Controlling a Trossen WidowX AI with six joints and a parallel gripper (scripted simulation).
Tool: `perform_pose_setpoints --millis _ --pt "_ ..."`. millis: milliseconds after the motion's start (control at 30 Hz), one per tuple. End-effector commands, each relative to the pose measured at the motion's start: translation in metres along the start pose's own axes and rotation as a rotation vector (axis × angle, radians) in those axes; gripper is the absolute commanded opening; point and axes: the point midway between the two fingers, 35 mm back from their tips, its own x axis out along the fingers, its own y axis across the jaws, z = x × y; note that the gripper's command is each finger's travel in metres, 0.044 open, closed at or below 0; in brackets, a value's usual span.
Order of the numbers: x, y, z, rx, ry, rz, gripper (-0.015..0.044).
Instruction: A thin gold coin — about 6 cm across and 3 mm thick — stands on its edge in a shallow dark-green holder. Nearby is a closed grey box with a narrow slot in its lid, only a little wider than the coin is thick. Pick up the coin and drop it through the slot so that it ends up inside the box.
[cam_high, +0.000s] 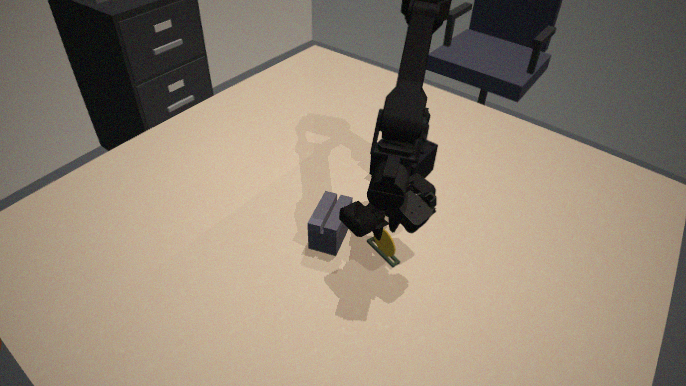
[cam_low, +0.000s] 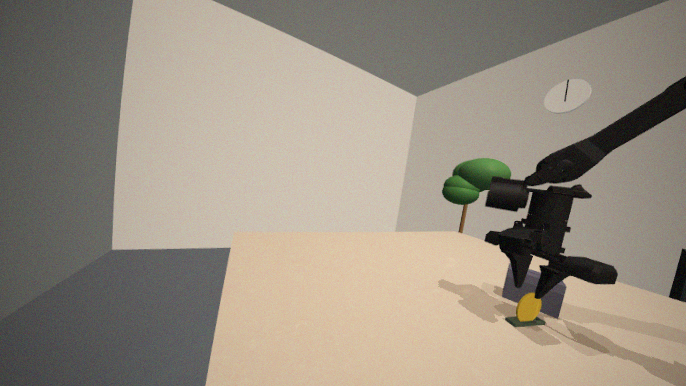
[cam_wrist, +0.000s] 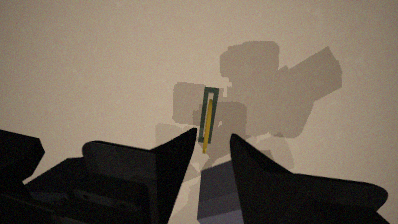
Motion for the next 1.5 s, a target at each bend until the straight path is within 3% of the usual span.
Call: perform_pose_setpoints --millis 0,1133,1300,1467 --pt "0.010 0.004 -0.003 0.000 0.009 0.018 0.0161" --pt "0.051 0.007 -0.005 0.000 0.009 0.019 0.0161" --pt "0.051 0.007 -0.005 0.000 0.009 0.019 0.0029" --pt "0.051 0.007 -0.005 0.000 0.009 0.019 0.0000"
